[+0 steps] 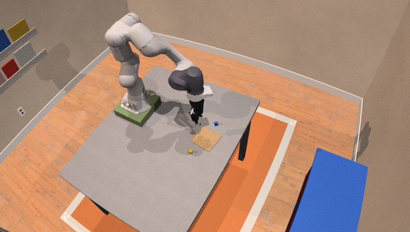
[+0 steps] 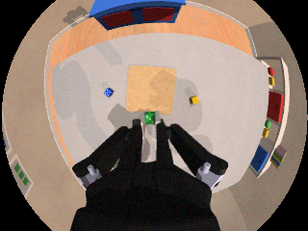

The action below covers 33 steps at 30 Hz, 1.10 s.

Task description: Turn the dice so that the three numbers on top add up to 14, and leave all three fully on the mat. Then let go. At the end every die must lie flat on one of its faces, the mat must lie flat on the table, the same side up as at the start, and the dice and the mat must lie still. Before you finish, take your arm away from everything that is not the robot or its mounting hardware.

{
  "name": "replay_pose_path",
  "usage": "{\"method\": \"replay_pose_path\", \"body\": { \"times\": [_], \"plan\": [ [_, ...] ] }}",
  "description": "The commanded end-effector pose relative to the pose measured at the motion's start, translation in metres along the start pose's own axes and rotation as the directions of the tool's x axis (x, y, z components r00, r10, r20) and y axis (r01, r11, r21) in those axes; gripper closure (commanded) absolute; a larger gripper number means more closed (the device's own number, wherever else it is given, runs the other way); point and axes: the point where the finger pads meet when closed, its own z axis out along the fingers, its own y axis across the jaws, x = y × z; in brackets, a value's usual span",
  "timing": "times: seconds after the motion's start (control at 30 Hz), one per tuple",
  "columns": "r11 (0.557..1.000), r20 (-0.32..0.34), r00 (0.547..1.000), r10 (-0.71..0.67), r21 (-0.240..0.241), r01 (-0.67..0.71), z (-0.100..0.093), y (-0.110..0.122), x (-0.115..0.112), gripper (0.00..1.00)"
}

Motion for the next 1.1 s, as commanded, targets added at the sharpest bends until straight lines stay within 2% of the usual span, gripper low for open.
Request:
{"method": "replay_pose_path", "body": {
  "times": [0.0,0.23,0.5,0.97,1.07],
  "plan": [
    [1.0,0.004,1.0,0.018,-0.004,-0.018,0.001,0.0,-0.002,0.91],
    [1.0,0.004,1.0,0.018,-0.004,-0.018,0.002,0.0,-0.002,0.91],
    [1.0,0.004,1.0,0.018,-0.004,-0.018,0.015,0.0,-0.002,0.91],
    [1.0,0.004,1.0,0.018,-0.004,-0.018,0.077,0.0,-0.002,0.91],
    [1.0,0.004,1.0,0.018,-0.004,-0.018,0.081,0.0,-0.002,0.91]
  ]
}}
